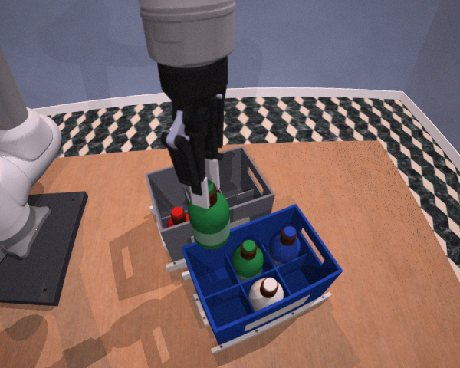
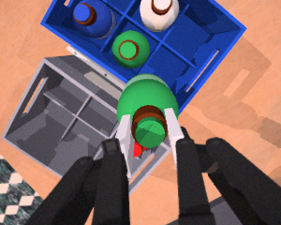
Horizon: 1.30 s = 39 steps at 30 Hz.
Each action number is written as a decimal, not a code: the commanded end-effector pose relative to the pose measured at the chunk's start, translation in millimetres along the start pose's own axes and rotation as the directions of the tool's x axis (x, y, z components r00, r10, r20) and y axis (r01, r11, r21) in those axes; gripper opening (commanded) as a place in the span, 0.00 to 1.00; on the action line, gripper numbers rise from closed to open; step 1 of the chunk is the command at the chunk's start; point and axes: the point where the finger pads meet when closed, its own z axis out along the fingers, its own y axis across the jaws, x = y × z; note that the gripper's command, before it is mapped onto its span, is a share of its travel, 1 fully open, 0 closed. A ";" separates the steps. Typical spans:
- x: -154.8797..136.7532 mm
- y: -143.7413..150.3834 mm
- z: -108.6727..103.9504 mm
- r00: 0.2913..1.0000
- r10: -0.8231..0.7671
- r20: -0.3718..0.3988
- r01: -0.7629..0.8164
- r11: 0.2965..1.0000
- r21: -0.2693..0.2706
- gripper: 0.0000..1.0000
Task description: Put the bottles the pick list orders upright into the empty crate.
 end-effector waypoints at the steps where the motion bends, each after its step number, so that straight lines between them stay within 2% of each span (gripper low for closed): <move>1: -2.8 -6.6 -0.1 1.000 0.000 0.000 0.000 1.000 0.000 0.00; 39: -29.1 -69.3 -0.1 1.000 0.000 0.000 0.000 1.000 0.000 0.00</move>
